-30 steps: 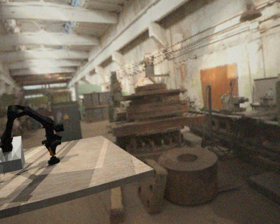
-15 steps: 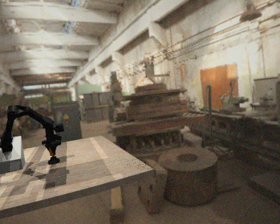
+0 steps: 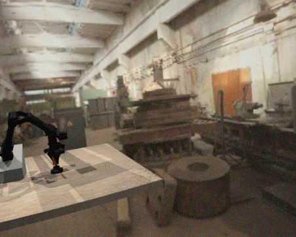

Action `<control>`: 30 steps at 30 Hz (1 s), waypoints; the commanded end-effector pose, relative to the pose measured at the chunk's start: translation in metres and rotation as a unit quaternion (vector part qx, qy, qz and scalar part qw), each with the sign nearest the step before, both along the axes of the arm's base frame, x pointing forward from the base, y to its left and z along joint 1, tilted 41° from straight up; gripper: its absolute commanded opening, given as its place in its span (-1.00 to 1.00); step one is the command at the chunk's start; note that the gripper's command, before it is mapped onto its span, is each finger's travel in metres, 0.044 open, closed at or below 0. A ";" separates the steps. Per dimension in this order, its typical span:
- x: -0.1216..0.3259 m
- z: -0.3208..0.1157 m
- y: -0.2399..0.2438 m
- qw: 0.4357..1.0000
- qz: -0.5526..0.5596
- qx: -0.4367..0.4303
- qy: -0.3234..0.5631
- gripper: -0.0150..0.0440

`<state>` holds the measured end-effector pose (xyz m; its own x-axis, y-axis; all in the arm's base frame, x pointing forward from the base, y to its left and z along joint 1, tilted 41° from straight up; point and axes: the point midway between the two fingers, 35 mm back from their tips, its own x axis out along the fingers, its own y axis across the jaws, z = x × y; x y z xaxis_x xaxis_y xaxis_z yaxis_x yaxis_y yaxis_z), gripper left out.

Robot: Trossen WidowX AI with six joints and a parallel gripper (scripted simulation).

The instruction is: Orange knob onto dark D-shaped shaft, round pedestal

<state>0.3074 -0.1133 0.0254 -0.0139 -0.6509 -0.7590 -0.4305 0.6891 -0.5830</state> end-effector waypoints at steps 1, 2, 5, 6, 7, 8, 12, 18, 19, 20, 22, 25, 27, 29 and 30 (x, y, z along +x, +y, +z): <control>0.000 0.000 0.000 1.000 -0.005 0.000 -0.005 -0.49; 0.000 0.000 0.000 1.000 -0.005 0.000 -0.005 -0.49; 0.000 -0.001 -0.001 1.000 -0.016 0.000 -0.014 -0.49; 0.000 -0.002 -0.001 1.000 -0.021 -0.001 -0.019 -0.49; 0.000 -0.003 -0.002 0.999 -0.025 -0.001 -0.022 -0.49; 0.000 -0.004 -0.003 0.999 -0.024 -0.001 -0.022 -0.49; 0.000 -0.006 -0.005 1.000 -0.014 -0.001 -0.013 -0.49; -0.001 -0.010 -0.007 1.000 0.002 0.000 0.000 -0.49; -0.001 -0.010 -0.008 1.000 0.004 0.000 0.003 -0.49; 0.000 -0.011 -0.008 1.000 0.007 0.000 0.005 -0.49; 0.000 -0.012 -0.009 1.000 0.012 0.000 0.010 -0.49; -0.001 -0.010 -0.009 1.000 0.008 0.000 0.006 -0.49; -0.001 -0.010 -0.009 1.000 0.008 0.000 0.006 -0.49; -0.001 -0.010 -0.009 1.000 0.008 0.000 0.006 -0.49; -0.001 -0.010 -0.009 1.000 0.008 0.000 0.006 -0.49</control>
